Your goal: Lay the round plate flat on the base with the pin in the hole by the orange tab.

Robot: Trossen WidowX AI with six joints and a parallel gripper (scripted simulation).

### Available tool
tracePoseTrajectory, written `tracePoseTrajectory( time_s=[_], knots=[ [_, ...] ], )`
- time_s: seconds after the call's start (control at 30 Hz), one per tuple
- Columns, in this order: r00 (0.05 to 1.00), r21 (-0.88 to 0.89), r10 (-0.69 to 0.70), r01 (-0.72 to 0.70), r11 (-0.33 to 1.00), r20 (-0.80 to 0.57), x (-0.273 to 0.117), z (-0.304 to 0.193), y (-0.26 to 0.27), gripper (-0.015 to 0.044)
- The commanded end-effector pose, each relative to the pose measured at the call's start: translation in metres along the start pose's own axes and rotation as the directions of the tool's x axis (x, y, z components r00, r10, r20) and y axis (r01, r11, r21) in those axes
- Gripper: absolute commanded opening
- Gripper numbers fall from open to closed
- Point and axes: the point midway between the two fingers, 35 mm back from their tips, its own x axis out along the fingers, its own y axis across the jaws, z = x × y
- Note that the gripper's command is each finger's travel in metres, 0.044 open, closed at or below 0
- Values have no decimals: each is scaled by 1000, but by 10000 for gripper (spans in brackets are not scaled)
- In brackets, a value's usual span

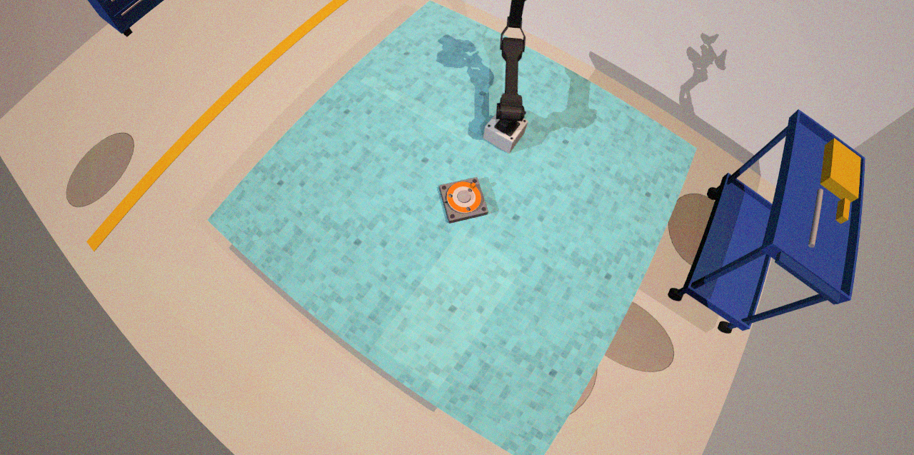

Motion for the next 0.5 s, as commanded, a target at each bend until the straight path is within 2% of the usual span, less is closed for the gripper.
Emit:
tracePoseTrajectory(
  time_s=[0.0, 0.1, 0.3, 0.37, 0.47],
  knots=[
    [1000, 18, 0, 0, 1000, -14, 1, -7, 2, 374],
    [984, 209, 15, 23, 978, -179, 5, -83, 24, 295],
    [934, 393, 36, 114, 913, -356, -5, -160, 50, 138],
    [868, 501, 83, 202, 841, -489, -21, -218, 78, 85],
    [783, 570, 159, 280, 773, -601, -42, -269, 113, 6]
  ],
)
